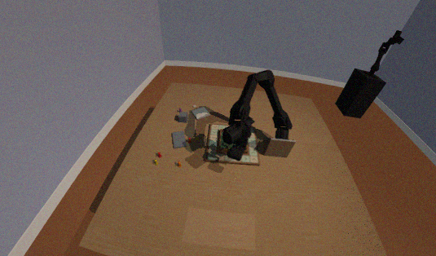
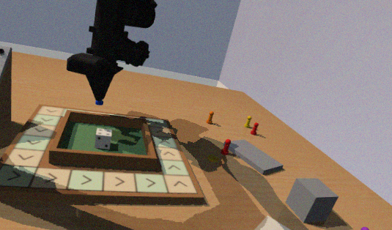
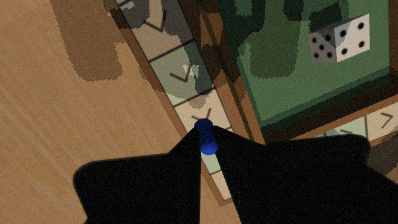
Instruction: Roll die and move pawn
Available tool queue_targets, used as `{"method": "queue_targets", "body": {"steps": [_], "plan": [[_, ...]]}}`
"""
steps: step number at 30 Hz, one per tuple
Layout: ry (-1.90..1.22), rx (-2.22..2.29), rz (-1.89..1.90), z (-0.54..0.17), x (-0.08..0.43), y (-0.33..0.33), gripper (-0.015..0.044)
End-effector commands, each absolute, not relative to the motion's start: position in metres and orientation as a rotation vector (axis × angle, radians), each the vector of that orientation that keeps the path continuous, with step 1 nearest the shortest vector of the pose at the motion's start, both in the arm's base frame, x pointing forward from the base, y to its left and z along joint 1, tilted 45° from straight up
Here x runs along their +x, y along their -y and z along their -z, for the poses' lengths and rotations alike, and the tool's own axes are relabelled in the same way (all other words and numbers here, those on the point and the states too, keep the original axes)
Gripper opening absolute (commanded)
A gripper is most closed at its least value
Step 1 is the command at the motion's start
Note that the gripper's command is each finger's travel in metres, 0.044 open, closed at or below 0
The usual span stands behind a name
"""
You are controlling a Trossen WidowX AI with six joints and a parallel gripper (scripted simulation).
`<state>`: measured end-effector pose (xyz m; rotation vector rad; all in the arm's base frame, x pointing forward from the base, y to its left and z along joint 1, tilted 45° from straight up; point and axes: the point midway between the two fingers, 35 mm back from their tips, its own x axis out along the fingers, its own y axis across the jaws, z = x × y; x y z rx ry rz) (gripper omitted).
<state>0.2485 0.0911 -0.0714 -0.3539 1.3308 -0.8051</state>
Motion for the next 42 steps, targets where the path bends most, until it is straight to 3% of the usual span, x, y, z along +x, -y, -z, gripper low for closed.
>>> {"method": "queue_targets", "body": {"steps": [1, 19, 36, 42], "plan": [[-1.335, -0.368, 0.811, 0.081, 0.246, -0.080, 0.0000], [-1.335, -0.368, 0.811, 0.093, 0.246, -0.068, 0.0000], [-1.336, -0.367, 0.810, 0.054, 0.247, -0.108, 0.0440], [-1.366, -0.418, 0.768, 0.022, 0.233, -0.107, 0.0440]]}}
